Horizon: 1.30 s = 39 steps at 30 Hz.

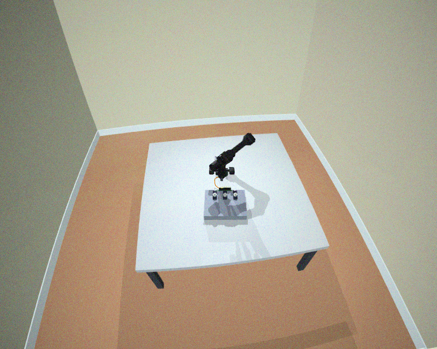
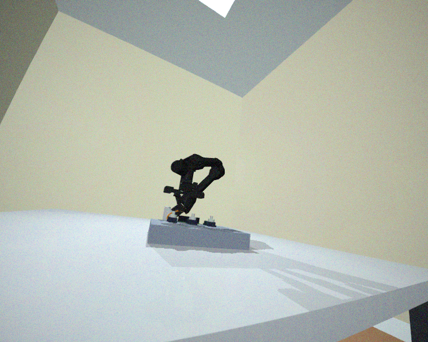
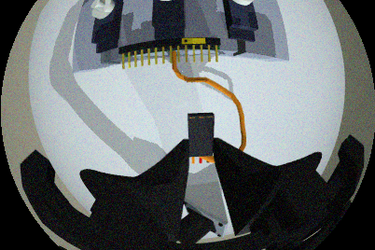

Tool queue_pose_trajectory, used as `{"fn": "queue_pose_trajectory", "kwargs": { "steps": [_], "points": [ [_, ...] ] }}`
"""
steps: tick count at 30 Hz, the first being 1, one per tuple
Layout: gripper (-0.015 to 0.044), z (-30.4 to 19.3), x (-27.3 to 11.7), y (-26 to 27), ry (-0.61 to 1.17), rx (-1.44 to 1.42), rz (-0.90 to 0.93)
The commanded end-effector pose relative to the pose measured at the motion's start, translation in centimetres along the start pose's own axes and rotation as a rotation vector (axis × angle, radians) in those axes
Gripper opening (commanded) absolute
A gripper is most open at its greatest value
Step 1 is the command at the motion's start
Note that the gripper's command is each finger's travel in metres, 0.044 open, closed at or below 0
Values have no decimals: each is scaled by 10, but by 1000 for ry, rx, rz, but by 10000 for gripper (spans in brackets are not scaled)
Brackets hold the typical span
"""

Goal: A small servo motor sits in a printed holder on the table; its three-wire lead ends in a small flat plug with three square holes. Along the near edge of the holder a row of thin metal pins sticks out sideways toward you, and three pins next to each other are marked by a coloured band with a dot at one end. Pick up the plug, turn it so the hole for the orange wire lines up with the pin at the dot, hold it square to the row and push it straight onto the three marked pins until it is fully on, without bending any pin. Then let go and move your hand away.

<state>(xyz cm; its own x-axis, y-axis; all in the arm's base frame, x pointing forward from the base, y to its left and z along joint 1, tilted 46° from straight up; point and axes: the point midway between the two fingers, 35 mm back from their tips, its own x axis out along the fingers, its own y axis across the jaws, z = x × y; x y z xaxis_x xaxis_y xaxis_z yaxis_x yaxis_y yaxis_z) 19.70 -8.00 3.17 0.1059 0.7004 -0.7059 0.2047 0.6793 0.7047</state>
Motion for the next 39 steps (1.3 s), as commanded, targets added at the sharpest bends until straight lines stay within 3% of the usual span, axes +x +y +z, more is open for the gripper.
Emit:
{"fn": "queue_pose_trajectory", "kwargs": {
  "steps": [1, 16, 39],
  "points": [
    [0, -2, 18, 2, 3, 0, 9],
    [0, 33, 19, 0, 1, -2, 9],
    [0, 36, 20, 4, 1, -2, 10]
  ]
}}
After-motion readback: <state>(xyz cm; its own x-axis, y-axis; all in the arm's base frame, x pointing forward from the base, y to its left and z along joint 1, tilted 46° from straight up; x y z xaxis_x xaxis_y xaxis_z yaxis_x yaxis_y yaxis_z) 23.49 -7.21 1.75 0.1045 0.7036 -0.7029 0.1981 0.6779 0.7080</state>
